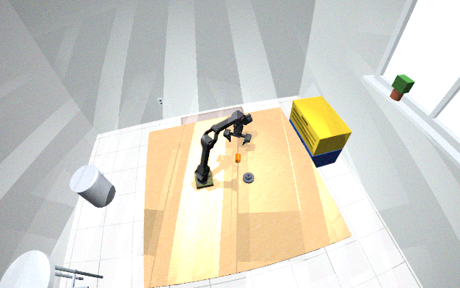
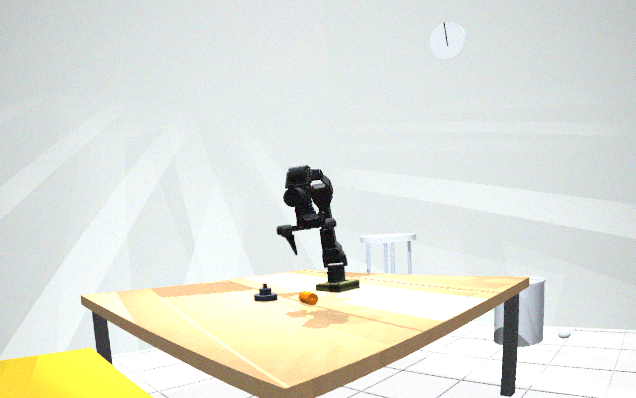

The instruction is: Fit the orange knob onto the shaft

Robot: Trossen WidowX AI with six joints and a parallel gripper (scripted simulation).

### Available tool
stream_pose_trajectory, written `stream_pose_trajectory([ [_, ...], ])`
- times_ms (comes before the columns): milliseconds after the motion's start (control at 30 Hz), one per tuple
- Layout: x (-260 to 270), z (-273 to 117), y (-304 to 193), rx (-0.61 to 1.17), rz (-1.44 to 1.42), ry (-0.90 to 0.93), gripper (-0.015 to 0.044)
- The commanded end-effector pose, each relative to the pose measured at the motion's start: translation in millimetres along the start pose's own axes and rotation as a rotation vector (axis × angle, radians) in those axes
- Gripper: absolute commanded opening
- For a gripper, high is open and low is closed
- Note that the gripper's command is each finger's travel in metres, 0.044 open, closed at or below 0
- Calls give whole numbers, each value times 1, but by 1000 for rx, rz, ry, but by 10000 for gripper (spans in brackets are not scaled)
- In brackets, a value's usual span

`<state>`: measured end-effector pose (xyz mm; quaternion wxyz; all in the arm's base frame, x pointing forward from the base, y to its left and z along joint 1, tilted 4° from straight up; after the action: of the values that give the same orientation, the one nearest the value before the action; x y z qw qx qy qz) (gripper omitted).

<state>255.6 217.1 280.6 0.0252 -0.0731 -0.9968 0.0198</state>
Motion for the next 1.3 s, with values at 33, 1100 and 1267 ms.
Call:
stream_pose_trajectory([
  [33, 8, -10, 0, 6, -216, -105, 440],
  [1100, -4, 116, -1, 1, -218, -108, 440],
  [1267, -4, 117, -1, 1, -218, -108, 440],
])
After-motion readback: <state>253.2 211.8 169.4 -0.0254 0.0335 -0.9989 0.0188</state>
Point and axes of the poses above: the point midway between the two fingers, 35 mm back from their tips, its own z axis out along the fingers, its own x axis across the jaws, y = z × x, the point moved 10 cm from there along -z, back along the fingers, and after that the axes turned 8 degrees about -z, right-handed, at the moved point
